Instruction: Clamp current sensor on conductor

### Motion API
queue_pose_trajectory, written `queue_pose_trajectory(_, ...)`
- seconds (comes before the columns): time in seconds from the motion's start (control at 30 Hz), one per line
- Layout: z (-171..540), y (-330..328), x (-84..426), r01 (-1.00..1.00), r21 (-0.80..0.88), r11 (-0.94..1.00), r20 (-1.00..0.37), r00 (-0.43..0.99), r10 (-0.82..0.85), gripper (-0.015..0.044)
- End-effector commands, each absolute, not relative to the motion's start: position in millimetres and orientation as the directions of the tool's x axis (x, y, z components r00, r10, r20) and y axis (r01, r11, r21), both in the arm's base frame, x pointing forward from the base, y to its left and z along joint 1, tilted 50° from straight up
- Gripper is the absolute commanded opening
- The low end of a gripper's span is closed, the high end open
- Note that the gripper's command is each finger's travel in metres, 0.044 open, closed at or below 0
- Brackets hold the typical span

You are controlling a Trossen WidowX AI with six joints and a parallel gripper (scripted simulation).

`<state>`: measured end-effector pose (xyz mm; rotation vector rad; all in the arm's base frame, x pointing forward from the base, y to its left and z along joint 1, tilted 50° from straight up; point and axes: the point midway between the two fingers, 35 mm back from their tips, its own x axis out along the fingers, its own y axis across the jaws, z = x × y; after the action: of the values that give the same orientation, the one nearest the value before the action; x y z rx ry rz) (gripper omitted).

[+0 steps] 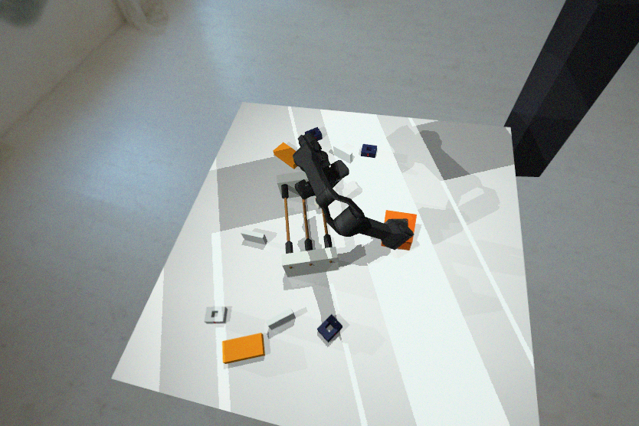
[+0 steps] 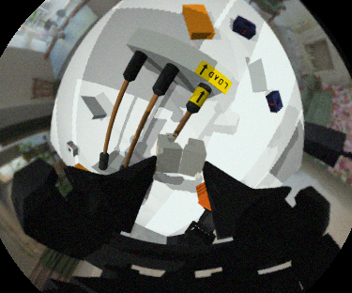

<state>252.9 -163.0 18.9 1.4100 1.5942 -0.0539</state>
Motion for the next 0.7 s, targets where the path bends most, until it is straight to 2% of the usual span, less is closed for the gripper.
queue_pose_trajectory(0.0, 19.5, -162.6, 256.8, 0.850, 0.464, 0.248, -0.659, 0.144, 0.739, 0.0000)
queue_pose_trajectory(0.33, 21.0, -160.5, 264.5, 0.963, 0.265, 0.048, -0.657, 0.144, 0.740, 0.0000)
queue_pose_trajectory(0.67, 15.0, -154.4, 266.6, 0.964, 0.261, 0.045, -0.658, 0.144, 0.739, 0.0000)
